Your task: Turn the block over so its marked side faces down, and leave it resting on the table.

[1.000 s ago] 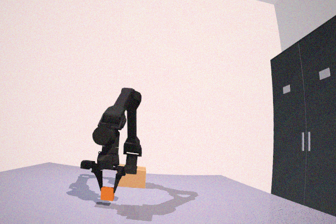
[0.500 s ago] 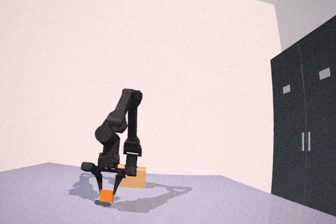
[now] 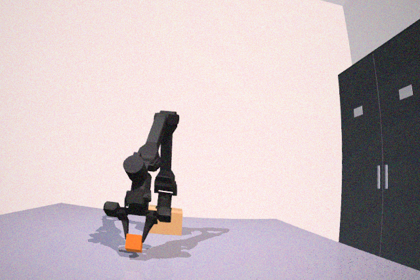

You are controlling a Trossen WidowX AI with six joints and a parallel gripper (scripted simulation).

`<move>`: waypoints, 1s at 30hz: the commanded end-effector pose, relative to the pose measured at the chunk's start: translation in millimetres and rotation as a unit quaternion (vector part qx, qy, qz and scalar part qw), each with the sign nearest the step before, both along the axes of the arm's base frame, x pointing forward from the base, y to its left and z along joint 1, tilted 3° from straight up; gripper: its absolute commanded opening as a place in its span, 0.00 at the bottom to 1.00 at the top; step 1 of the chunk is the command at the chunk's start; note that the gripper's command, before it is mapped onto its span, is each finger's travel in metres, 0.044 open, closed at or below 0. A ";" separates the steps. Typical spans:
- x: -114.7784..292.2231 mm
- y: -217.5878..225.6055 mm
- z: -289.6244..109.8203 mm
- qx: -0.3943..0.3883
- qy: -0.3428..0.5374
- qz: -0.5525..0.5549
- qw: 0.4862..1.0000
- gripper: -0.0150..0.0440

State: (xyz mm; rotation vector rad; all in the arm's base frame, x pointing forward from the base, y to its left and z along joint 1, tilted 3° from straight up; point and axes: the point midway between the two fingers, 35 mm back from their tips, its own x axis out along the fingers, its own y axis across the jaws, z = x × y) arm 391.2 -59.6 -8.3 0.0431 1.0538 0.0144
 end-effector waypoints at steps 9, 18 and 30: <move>4.4 -0.9 -4.1 0.001 -0.048 -0.004 0.999 0.25; 11.5 -2.2 -20.6 0.000 -0.115 -0.009 0.993 0.25; 9.4 -1.4 -30.5 0.000 -0.202 -0.013 0.979 0.25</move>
